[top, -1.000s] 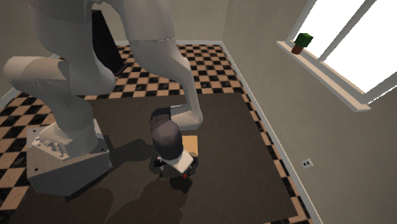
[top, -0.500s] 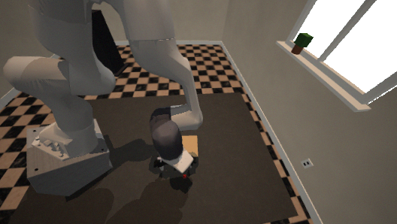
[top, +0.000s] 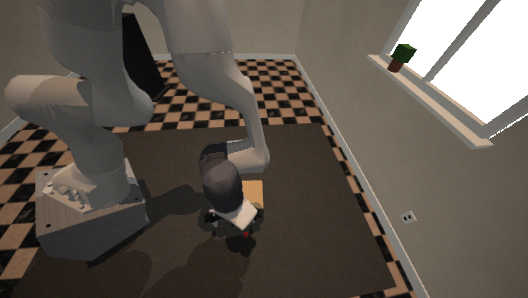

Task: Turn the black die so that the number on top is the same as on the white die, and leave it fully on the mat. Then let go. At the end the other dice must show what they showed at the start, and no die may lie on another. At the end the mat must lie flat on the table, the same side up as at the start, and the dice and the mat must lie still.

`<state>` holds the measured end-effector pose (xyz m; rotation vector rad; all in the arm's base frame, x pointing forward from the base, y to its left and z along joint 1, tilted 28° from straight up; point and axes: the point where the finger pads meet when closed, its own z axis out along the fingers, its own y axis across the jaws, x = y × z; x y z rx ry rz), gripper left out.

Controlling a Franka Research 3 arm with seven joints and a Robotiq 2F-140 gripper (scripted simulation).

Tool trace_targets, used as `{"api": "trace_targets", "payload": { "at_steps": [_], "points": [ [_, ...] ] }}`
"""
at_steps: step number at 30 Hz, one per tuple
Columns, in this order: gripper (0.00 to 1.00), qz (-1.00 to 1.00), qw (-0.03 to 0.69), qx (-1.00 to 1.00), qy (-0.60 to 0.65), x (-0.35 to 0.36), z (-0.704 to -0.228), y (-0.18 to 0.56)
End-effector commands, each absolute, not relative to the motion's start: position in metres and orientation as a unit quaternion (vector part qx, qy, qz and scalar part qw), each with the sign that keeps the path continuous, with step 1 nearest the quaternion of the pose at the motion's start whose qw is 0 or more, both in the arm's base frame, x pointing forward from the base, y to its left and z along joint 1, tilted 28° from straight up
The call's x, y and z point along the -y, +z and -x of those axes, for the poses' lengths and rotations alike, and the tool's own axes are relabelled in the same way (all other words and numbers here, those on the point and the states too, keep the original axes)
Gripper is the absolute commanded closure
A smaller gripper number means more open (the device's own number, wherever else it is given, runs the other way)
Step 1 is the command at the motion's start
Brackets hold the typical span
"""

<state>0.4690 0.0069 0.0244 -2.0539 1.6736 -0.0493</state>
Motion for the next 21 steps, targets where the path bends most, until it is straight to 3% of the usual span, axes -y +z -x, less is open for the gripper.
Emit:
{"api": "trace_targets", "payload": {
  "at_steps": [1,12,21],
  "points": [
    [0.0,0.753,0.242,-0.611,-0.02,-0.005,-0.468,0.024],
    [0.0,0.753,0.242,-0.611,-0.02,-0.016,-0.467,0.028],
    [0.0,0.753,0.242,-0.611,-0.02,-0.073,-0.462,0.048]
  ]
}}
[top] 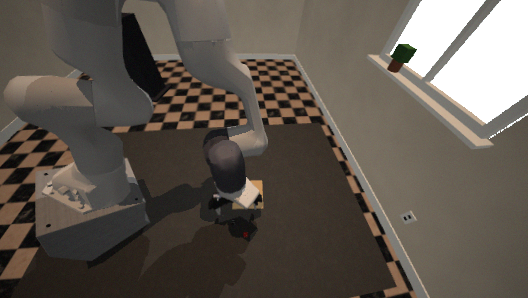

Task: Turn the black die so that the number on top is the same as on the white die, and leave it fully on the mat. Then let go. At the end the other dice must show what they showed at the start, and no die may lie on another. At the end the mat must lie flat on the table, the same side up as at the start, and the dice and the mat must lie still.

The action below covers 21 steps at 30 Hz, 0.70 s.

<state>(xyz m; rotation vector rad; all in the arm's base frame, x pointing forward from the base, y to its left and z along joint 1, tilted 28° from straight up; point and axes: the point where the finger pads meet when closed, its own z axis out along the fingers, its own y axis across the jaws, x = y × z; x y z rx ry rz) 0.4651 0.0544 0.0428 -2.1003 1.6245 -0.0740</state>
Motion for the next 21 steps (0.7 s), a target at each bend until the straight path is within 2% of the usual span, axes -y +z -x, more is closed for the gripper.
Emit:
{"api": "trace_targets", "payload": {
  "at_steps": [1,3,15,21],
  "points": [
    [0.0,0.753,0.242,-0.611,-0.02,-0.082,-0.461,0.051],
    [0.0,0.753,0.242,-0.611,-0.02,-0.082,-0.461,0.051],
    [0.0,0.753,0.242,-0.611,-0.02,-0.187,-0.451,0.088],
    [0.0,0.753,0.242,-0.611,-0.02,-0.209,-0.449,0.096]
  ]
}}
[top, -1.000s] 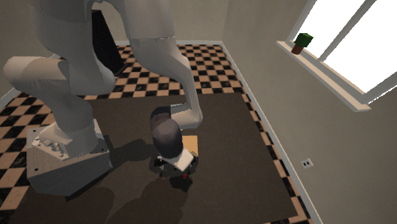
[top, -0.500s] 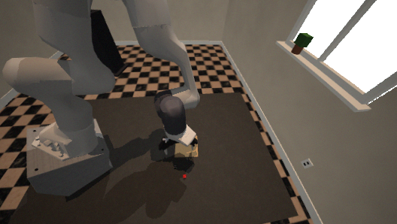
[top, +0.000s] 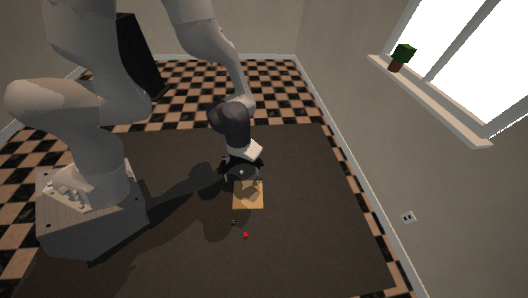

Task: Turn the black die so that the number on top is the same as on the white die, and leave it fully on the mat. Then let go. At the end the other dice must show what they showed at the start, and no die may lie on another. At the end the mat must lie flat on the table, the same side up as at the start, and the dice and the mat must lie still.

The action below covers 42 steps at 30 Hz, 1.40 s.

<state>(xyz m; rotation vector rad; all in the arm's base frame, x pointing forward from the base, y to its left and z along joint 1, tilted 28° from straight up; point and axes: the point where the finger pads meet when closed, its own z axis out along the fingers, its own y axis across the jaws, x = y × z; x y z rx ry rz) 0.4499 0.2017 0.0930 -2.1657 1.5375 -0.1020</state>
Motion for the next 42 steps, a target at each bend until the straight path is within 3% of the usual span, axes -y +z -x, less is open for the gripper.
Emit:
{"api": "trace_targets", "payload": {
  "at_steps": [1,42],
  "points": [
    [0.0,0.753,0.242,-0.611,-0.02,-0.214,-0.449,0.097],
    [0.0,0.753,0.242,-0.611,-0.02,-0.235,-0.447,0.105]
  ]
}}
